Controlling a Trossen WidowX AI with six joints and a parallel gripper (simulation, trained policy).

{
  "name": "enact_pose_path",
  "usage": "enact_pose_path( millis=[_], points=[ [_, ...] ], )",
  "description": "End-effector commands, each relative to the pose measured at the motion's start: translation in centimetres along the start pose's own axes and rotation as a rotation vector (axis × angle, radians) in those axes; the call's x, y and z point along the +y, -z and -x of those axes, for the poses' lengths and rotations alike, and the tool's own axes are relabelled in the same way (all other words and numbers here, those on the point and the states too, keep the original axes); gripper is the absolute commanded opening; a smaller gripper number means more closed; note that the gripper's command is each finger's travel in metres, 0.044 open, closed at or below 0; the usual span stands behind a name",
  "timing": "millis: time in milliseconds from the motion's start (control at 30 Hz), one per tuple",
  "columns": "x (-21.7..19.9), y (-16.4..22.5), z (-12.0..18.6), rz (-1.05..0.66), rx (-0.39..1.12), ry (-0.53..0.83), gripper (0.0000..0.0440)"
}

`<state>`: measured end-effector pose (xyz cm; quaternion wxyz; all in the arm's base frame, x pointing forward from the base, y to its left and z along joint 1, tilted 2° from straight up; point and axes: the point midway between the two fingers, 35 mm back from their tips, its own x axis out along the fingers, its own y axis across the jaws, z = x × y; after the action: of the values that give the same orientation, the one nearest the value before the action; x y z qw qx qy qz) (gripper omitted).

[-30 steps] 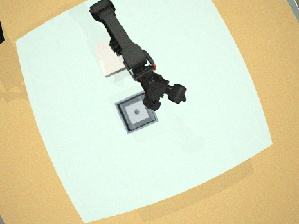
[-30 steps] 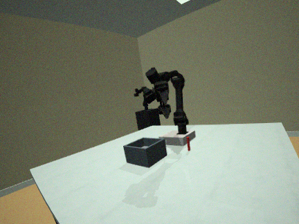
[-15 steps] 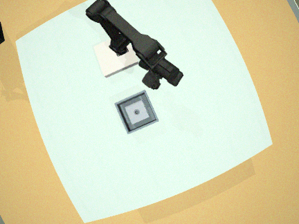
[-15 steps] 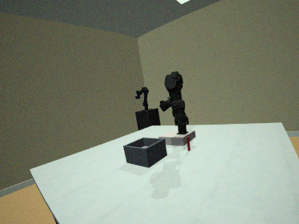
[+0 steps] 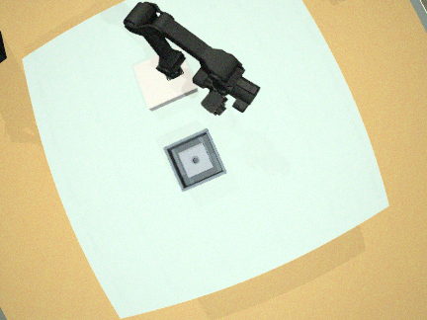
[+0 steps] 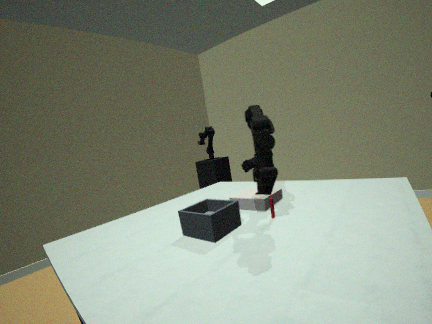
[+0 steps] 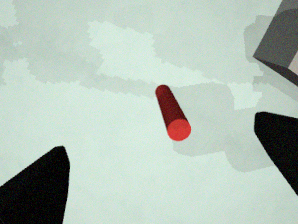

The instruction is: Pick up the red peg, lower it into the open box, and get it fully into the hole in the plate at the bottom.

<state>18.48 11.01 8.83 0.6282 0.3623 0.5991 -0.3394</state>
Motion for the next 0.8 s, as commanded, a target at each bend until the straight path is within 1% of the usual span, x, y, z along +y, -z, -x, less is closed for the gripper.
enact_pose_path(
  millis=[0, 433, 500, 533, 600, 767],
  points=[
    [-0.7, 0.1, -2.0, 0.001, -0.024, 0.035, 0.0440],
    [-0.9, 0.5, -7.9, -0.008, -0.049, -0.016, 0.0440],
    [-0.9, 0.5, -8.4, -0.015, -0.049, -0.023, 0.0432],
    [-0.9, 0.6, -8.7, -0.019, -0.049, -0.024, 0.0419],
    [-1.1, 0.6, -9.1, -0.029, -0.045, -0.020, 0.0380],
    [-1.5, 0.8, -9.4, -0.037, -0.018, 0.004, 0.0250]
  ],
)
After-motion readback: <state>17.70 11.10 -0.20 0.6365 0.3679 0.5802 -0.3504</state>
